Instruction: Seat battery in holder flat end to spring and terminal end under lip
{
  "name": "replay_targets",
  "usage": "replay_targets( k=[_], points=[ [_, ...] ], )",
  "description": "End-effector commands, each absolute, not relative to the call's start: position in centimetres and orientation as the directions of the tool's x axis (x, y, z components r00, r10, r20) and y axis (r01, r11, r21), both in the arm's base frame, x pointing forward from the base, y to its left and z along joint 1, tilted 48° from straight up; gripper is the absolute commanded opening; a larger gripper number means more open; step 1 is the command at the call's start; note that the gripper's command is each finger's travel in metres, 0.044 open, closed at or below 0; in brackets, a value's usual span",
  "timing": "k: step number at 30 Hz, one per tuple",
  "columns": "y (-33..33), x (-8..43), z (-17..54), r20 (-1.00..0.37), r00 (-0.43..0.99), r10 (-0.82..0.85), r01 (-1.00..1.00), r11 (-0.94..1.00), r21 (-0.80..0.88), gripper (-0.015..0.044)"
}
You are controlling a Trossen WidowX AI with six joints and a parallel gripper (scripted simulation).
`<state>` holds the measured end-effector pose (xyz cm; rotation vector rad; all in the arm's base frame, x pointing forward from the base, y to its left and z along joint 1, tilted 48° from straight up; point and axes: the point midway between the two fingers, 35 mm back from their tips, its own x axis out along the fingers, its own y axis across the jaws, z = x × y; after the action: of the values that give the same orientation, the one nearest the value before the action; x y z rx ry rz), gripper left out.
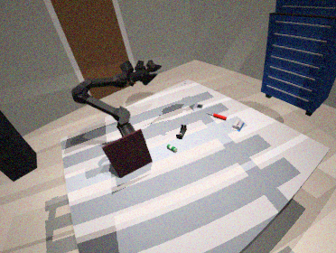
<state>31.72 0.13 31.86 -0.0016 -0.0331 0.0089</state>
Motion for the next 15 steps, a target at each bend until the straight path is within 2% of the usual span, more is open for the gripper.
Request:
replay_targets(
  k=[1,6,10,15],
  points=[
    [0.1,31.9,31.5,0.022,1.000,0.011,-0.011,1.000,0.004,0.0374],
    [-0.4,35.2,22.7,-0.267,0.961,0.071,-0.022,0.983,0.183,0.0243],
    [-1.1,35.9,14.7,-0.497,0.857,0.139,0.062,0.929,0.366,0.0243],
    [-1.5,34.0,5.2,-0.710,0.655,0.259,0.291,0.781,0.553,0.0243]
  ],
)
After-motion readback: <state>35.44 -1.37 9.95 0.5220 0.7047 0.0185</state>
